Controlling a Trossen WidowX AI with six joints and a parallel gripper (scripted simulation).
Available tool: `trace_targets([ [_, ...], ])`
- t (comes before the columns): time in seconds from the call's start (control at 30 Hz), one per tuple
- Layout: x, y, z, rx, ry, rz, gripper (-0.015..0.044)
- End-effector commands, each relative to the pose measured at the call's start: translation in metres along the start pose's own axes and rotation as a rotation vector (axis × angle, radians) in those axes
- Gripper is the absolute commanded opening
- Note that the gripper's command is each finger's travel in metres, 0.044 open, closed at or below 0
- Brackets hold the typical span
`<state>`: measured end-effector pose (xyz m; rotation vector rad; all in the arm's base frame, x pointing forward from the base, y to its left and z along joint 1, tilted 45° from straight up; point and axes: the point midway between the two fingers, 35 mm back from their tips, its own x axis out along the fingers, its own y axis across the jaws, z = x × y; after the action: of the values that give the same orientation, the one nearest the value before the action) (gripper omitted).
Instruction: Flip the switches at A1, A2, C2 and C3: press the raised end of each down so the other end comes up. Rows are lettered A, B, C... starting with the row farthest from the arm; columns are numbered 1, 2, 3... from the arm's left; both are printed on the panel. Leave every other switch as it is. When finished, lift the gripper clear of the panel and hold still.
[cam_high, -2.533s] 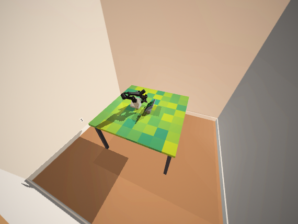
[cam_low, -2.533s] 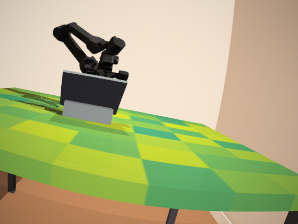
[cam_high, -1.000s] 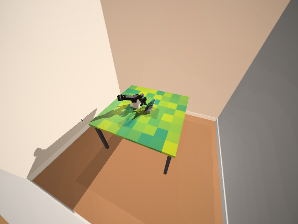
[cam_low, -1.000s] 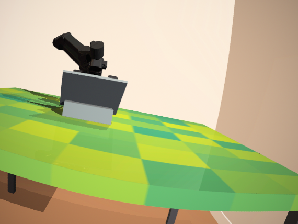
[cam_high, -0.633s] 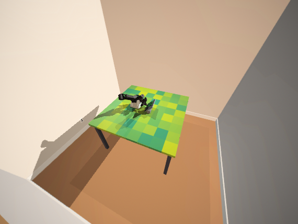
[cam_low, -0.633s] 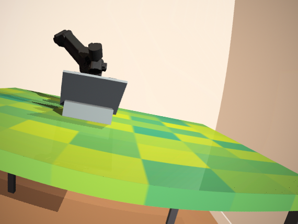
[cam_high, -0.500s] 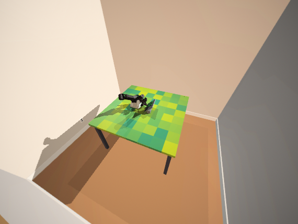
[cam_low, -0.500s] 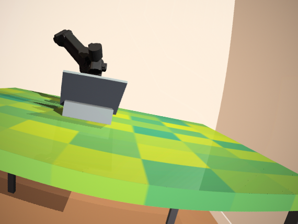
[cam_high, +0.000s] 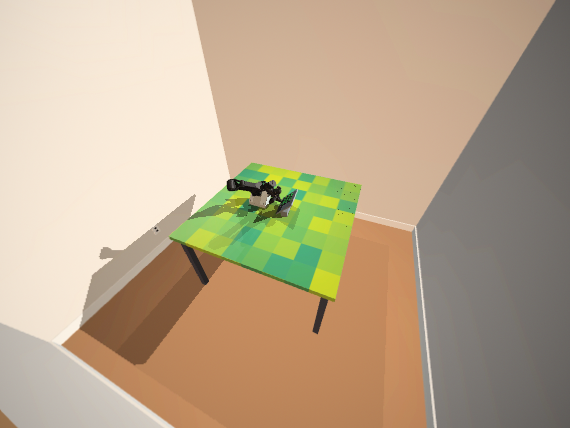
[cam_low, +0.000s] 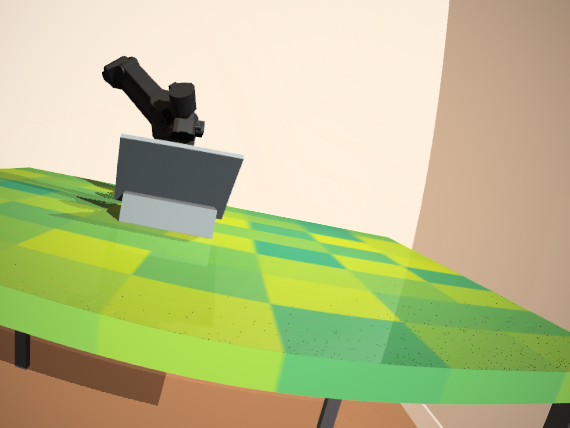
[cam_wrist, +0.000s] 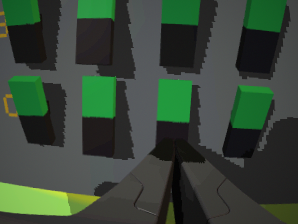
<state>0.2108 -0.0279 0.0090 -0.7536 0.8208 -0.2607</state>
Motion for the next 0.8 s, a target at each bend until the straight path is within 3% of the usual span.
trace_targets([
  [0.0, 0.0004, 0.0005, 0.0, -0.005, -0.001, 0.003, 0.0],
  [0.77, 0.0035, 0.0005, -0.0001, -0.005, -0.001, 0.003, 0.0],
])
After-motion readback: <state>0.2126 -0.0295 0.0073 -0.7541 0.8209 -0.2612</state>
